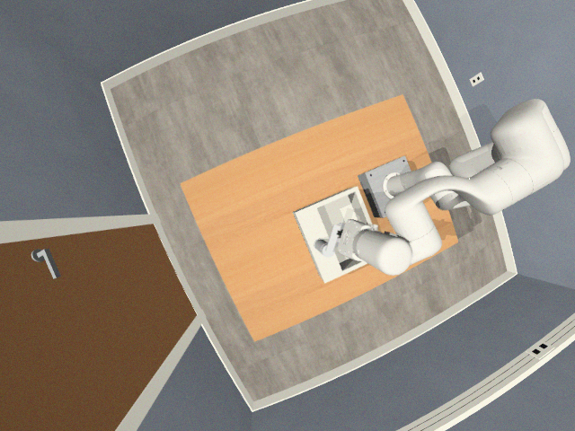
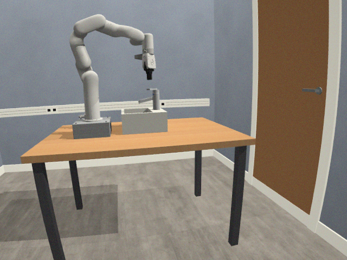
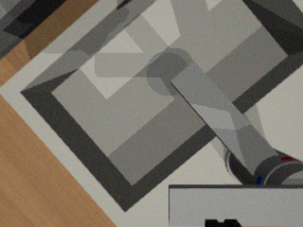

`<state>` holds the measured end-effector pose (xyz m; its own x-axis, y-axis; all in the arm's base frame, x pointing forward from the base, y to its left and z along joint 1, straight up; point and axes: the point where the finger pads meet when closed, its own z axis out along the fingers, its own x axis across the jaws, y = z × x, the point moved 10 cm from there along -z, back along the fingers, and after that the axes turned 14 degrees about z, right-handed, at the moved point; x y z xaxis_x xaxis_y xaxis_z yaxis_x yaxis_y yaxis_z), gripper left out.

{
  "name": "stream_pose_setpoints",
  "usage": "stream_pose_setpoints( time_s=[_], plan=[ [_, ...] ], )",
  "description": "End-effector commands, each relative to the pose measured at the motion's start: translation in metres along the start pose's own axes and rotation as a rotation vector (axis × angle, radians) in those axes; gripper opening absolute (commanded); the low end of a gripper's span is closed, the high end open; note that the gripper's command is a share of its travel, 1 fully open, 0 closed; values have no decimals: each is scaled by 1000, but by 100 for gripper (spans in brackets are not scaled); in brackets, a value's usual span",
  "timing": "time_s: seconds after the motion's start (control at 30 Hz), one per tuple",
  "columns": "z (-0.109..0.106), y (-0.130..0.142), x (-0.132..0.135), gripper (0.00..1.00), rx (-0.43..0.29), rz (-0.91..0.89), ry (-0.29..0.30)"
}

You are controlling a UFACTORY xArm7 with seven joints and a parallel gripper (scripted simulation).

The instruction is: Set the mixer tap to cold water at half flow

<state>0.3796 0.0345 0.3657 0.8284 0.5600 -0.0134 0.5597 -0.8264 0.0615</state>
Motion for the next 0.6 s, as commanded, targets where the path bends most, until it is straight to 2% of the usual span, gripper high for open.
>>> stream_pose_setpoints(
  time_s=[0.0, 0.33, 0.4, 0.43, 0.57],
  plan=[
    [-3, 1, -1, 0, 8, -279, 13],
    [-4, 1, -1, 0, -2, -698, 16],
    [-4, 1, -1, 0, -2, -698, 16],
    [-4, 1, -1, 0, -3, -820, 17],
    [-4, 1, -1, 0, -2, -969, 19]
  ],
)
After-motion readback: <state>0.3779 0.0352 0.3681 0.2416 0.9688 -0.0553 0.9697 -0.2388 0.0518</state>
